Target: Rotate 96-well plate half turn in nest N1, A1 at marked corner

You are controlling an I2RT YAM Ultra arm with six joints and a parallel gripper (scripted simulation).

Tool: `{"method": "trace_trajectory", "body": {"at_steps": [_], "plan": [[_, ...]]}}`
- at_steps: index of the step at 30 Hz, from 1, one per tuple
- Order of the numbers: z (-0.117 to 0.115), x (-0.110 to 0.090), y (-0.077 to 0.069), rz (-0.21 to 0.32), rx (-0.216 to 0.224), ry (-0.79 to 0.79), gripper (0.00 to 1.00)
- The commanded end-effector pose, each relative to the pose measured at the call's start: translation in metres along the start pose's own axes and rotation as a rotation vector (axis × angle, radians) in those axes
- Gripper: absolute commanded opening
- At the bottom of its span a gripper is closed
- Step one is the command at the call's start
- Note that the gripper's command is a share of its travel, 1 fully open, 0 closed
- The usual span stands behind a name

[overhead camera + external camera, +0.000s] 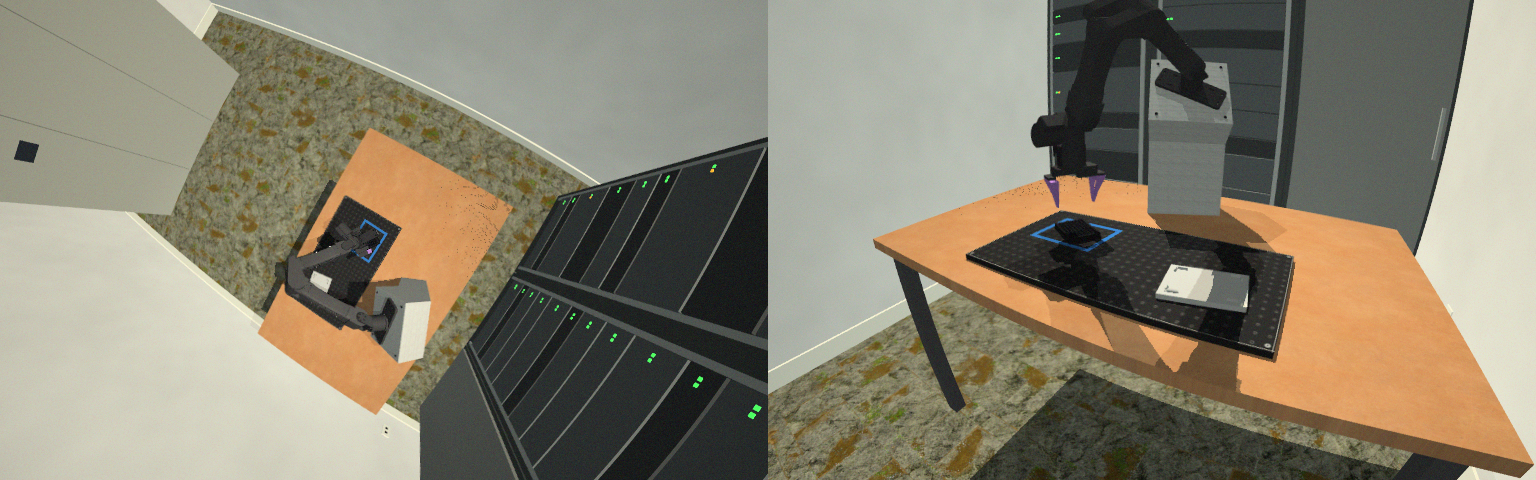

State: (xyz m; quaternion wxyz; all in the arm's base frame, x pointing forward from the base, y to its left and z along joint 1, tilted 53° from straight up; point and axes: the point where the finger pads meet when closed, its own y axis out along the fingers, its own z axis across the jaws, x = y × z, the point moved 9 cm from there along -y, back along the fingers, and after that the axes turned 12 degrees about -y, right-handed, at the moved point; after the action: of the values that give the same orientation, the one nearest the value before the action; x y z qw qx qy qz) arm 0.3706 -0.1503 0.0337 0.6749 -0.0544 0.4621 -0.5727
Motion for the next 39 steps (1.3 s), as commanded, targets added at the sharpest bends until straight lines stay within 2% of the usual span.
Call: {"method": "trace_trajectory", "body": {"at_steps": [1, 33, 34, 35, 39], "plan": [[-0.001, 0.010, -0.005, -0.019, 0.003, 0.033, 1.00], [-0.001, 0.010, -0.005, -0.019, 0.003, 0.033, 1.00], [0.007, 0.011, -0.002, -0.022, 0.025, 0.015, 1.00], [0.008, 0.011, 0.000, -0.021, 0.029, 0.012, 1.00], [0.006, 0.005, 0.011, -0.010, 0.018, 0.000, 1.00]]}}
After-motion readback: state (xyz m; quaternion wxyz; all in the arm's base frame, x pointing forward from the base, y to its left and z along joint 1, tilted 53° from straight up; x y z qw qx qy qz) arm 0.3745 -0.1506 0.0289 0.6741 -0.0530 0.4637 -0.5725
